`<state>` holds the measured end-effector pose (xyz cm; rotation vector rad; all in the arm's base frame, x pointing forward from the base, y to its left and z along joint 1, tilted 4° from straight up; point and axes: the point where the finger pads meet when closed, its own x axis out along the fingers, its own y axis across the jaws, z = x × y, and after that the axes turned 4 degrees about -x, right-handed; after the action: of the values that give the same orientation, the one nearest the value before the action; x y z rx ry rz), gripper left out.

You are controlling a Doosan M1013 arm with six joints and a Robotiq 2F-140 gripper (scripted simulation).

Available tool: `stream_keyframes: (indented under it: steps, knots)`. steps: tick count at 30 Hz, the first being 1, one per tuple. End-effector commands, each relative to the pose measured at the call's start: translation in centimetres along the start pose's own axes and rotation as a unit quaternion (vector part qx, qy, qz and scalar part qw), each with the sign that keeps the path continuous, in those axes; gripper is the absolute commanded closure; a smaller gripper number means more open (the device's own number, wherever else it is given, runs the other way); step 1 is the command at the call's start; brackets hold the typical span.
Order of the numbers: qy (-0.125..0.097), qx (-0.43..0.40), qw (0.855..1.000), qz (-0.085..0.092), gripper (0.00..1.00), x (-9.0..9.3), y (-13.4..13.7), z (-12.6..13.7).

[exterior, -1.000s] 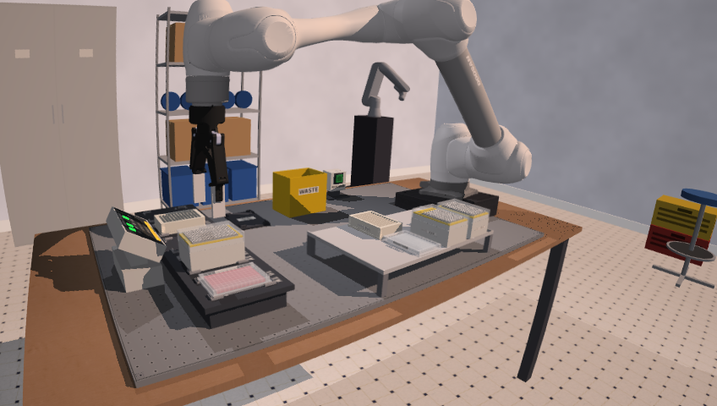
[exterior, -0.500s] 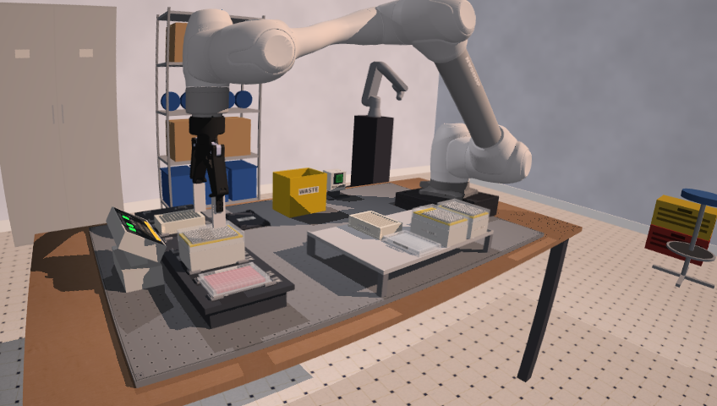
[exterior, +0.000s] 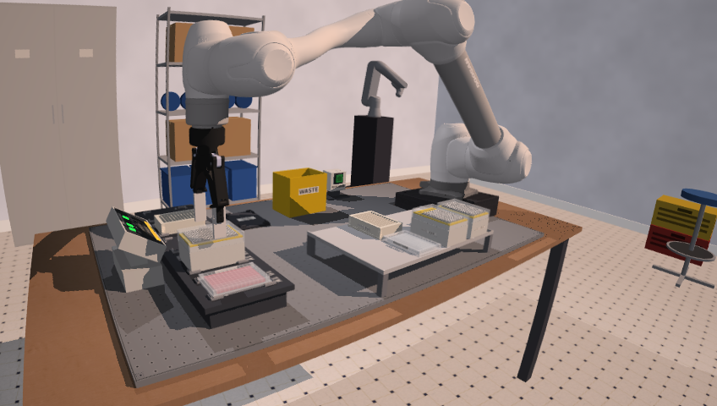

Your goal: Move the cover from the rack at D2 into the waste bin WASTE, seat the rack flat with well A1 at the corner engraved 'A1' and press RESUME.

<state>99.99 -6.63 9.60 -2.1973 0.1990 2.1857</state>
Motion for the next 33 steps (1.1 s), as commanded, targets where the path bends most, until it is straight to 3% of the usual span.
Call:
stream_keyframes:
  steps: [1,18,33]
  knots:
    - [-0.002,0.000,1.000,-0.001,0.23,1.1,0.2,0.1]
    - [-0.002,0.000,1.000,-0.001,0.23,3.6,0.2,0.1]
    - [-0.002,0.000,1.000,-0.001,0.23,3.7,0.2,0.1]
